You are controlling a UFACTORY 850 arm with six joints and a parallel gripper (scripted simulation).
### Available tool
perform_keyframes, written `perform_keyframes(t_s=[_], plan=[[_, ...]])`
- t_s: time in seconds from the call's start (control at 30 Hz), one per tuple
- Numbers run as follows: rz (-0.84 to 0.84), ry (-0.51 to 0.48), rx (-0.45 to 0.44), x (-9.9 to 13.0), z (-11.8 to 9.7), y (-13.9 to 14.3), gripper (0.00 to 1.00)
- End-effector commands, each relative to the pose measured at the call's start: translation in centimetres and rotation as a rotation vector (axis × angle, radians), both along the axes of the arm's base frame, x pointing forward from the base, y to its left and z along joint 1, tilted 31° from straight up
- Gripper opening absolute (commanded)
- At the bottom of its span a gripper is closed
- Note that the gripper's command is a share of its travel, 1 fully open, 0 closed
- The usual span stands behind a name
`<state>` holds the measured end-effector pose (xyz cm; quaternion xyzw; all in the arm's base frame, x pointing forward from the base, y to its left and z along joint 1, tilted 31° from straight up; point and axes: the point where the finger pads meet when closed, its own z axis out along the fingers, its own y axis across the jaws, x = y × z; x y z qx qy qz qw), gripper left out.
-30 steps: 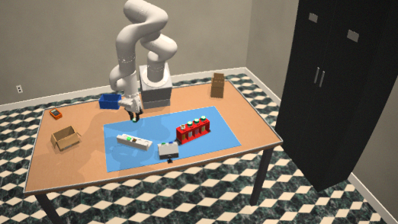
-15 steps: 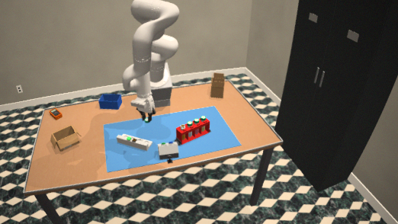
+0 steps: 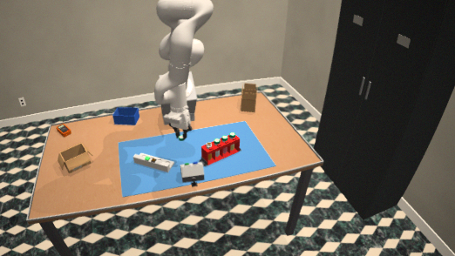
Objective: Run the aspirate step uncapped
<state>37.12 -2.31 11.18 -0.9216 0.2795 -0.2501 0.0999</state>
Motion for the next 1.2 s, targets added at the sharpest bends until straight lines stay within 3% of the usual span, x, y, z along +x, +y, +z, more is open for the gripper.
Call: perform_keyframes(t_s=[0.0,0.13,0.77,1.17], plan=[[-0.009,0.001,-0.015,0.7,0.5,3.1,0.0],[-0.009,0.001,-0.015,0.9,0.6,3.9,0.0],[-0.009,0.001,-0.015,2.9,2.2,14.3,0.0],[-0.009,0.001,-0.015,3.2,1.7,14.3,0.0]])
